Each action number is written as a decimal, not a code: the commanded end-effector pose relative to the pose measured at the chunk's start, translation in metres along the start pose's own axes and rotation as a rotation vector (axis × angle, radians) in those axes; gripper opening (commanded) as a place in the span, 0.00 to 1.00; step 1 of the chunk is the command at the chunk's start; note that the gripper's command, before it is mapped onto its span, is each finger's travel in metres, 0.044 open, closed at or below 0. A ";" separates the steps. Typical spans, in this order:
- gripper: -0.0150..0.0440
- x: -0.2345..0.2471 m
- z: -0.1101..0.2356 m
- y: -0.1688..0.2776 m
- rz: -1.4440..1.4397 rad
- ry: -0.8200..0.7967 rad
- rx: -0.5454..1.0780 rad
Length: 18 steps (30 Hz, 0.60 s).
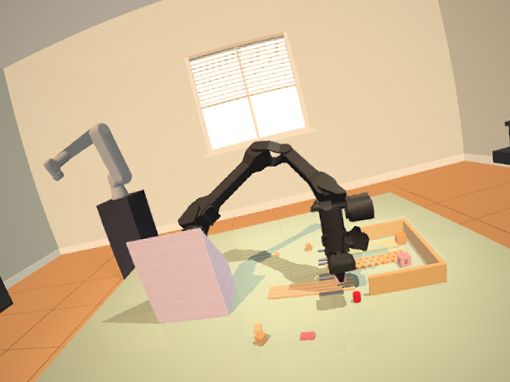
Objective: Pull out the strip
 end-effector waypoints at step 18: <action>0.25 0.014 0.031 0.063 -0.011 0.000 -0.005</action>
Point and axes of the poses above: the point midway between the two fingers, 35 mm back from their tips, its own z axis back along the fingers, its own x axis across the jaws, y = z × x, the point moved 8 cm from there along z, back along the fingers, and after that the axes turned 13 degrees about z, right-handed, at the moved point
